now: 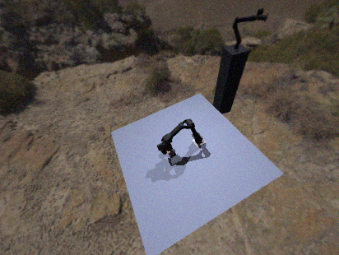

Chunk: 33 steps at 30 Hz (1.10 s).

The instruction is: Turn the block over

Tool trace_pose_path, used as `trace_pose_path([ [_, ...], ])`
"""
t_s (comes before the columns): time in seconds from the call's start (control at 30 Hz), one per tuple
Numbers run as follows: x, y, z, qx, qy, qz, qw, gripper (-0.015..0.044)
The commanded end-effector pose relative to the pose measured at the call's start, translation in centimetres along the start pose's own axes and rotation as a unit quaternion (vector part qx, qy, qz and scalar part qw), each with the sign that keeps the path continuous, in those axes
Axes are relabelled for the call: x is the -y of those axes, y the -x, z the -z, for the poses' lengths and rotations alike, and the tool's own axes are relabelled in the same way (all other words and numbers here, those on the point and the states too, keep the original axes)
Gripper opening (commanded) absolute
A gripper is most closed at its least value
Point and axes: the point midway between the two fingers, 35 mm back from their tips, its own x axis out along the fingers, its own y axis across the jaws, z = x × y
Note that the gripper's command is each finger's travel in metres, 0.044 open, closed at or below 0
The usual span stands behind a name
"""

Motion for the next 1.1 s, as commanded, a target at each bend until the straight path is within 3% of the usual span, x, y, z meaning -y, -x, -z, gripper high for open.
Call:
trace_pose_path([
  [0.0,0.0,1.9,-0.1,0.007,0.001,0.002,1.0,0.0],
  [0.2,0.0,1.8,-0.2,0.019,0.001,0.002,1.0,0.0],
  [1.07,0.1,0.6,-0.1,0.224,0.0,0.001,0.975,0.0],
])
